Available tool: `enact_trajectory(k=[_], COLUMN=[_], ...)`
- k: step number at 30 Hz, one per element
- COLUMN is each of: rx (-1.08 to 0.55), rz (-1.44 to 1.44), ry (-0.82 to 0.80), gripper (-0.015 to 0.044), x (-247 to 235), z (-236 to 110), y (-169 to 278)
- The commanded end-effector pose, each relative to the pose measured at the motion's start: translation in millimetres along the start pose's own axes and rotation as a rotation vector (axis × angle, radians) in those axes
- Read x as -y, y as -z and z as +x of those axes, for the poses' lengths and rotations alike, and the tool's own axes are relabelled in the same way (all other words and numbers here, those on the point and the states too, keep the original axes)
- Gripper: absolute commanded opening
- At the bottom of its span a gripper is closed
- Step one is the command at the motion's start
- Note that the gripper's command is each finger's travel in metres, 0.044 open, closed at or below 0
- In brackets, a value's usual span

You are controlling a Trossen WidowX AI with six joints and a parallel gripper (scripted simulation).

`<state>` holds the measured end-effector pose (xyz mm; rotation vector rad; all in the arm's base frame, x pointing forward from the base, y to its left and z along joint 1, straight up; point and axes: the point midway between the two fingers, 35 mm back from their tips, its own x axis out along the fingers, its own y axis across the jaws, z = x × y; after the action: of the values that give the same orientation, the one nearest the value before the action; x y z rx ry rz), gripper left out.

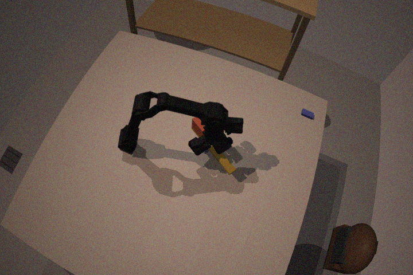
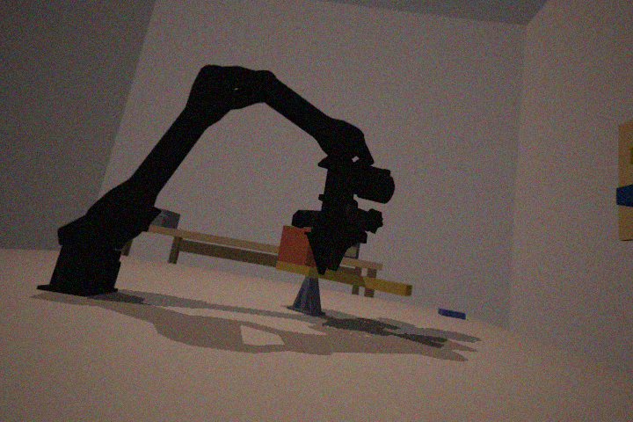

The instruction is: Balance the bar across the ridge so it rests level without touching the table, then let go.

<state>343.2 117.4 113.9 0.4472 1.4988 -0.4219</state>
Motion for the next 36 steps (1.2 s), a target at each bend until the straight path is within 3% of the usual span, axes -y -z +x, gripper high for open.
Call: enact_trajectory(k=[1,21,27,36], rx=[0.0,0.0,0.0,0.0], rz=[0.0,0.0,0.0,0.0], ry=[0.0,0.0,0.0,0.0], gripper=[0.0,0.0,0.0157,0.0167], x=[0.0,0.0,0.0,0.0], z=[0.1,0.1,0.1,0.1], y=[0.1,0.1,0.1,0.1])
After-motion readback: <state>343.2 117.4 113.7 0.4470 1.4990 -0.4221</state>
